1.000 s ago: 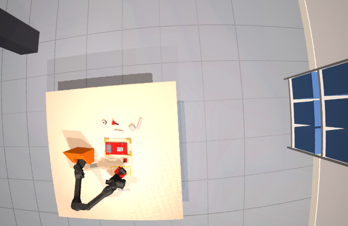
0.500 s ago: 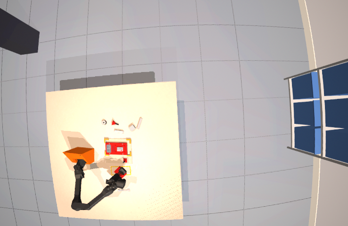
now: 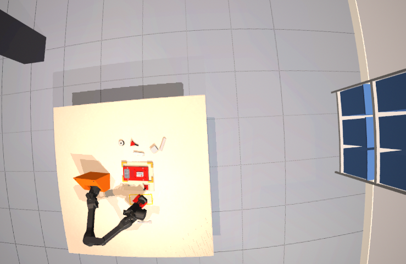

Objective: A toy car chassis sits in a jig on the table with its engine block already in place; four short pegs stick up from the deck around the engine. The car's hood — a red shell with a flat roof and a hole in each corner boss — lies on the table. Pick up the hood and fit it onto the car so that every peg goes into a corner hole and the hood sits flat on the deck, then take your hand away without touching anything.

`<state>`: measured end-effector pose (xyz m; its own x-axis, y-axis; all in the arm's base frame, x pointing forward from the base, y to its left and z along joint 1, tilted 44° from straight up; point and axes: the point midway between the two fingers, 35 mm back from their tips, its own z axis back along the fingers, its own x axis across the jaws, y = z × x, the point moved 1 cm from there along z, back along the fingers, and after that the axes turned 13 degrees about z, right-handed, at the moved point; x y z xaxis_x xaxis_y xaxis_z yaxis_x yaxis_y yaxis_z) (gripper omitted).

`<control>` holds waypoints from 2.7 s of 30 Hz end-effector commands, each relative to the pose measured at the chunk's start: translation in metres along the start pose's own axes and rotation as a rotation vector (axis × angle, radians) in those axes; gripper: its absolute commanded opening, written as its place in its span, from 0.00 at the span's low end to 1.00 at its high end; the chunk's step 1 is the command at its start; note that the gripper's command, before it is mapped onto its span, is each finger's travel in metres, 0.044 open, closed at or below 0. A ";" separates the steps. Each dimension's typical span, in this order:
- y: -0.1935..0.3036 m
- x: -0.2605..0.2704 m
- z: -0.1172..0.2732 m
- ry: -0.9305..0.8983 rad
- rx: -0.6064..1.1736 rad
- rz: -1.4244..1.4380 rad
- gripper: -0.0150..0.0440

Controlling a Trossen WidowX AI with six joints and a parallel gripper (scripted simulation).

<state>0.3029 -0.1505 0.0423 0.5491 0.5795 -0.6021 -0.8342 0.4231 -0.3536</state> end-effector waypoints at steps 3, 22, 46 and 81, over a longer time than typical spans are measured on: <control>-0.002 0.000 0.014 -0.003 -0.006 -0.005 0.25; -0.002 0.001 0.077 -0.005 -0.005 -0.005 0.25; 0.014 0.049 0.092 -0.020 0.004 0.205 0.25; 0.100 0.196 0.097 -0.021 -0.005 0.759 0.25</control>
<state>0.3339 0.0619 -0.0306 -0.1265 0.7276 -0.6742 -0.9911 -0.0642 0.1167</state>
